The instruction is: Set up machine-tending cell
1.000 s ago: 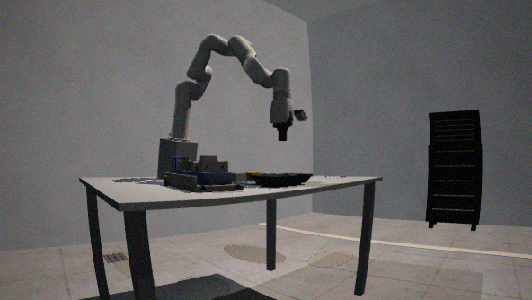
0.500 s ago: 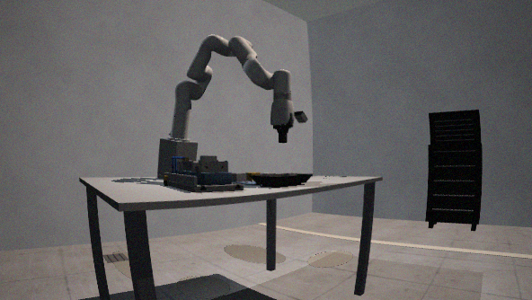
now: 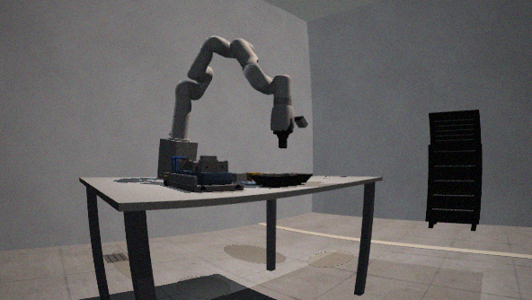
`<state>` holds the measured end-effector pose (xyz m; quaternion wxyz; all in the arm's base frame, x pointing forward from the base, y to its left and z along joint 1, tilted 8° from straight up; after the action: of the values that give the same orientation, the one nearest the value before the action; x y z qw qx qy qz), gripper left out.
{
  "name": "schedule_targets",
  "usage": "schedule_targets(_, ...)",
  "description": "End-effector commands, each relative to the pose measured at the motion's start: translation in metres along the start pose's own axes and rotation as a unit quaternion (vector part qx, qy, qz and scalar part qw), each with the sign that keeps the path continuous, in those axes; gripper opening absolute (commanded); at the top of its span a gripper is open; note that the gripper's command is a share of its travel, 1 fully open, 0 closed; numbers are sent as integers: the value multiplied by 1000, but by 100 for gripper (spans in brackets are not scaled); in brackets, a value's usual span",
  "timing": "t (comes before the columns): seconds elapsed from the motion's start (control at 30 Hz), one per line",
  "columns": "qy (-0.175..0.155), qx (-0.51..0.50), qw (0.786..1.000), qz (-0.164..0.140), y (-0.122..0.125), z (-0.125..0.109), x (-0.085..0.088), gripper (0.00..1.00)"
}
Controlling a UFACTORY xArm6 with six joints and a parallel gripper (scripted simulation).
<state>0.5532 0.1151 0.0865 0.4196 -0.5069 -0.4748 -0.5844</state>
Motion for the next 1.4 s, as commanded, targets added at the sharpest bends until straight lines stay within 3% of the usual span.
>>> schedule_targets(0.0, 1, 0, 1000, -2, 1, 1, -6, 0)
schedule_targets(0.63, 1, 0, 1000, -2, 1, 1, -31, 0)
schedule_targets(1.37, 1, 0, 1000, -2, 1, 1, -34, 0)
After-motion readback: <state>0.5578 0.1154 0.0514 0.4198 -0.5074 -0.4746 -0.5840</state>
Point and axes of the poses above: the point where the finger pads meet when closed, its own x axis back along the fingers, its own y axis across the jaws, z = x × y, the point moved 4 cm from there along x, back along the fingers, and after that the axes turned 2 degrees about x, right-handed, at the moved point
